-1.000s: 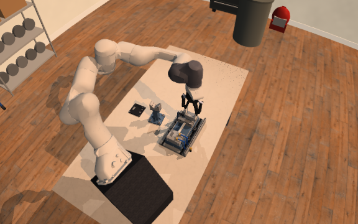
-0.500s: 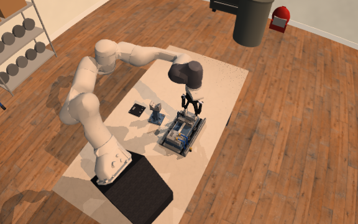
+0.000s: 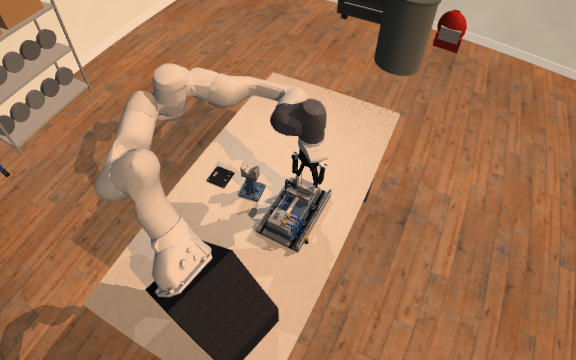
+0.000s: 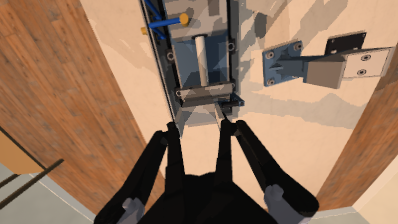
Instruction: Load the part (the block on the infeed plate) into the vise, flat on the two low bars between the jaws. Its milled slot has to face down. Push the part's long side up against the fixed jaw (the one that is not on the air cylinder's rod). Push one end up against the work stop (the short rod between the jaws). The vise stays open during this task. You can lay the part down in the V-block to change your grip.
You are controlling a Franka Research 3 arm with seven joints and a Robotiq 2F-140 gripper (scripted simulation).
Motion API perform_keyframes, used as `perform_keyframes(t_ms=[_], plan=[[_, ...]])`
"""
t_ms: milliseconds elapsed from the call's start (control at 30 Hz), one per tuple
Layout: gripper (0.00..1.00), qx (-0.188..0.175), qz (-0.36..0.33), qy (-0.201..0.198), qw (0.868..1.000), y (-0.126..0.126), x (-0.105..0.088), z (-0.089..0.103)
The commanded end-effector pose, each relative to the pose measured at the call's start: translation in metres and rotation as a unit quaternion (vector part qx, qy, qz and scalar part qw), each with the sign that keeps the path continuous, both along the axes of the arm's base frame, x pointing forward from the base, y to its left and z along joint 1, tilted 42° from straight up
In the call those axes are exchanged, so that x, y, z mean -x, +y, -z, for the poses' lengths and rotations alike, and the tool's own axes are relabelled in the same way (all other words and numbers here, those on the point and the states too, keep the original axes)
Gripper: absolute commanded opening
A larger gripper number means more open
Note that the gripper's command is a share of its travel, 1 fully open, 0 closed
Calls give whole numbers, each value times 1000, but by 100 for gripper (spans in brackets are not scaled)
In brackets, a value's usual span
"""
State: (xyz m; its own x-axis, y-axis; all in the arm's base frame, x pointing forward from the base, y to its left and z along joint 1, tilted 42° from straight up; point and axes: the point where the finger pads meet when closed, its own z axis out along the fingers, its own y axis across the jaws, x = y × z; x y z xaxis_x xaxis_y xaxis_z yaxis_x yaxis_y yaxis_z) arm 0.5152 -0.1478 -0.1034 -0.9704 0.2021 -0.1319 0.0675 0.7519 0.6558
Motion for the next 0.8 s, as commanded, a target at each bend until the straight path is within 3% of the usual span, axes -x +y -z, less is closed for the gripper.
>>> perform_keyframes(t_ms=[0,767], plan=[[0,3,-1,-3,1000,0,-3,1],[0,3,-1,-3,1000,4,-5,6]])
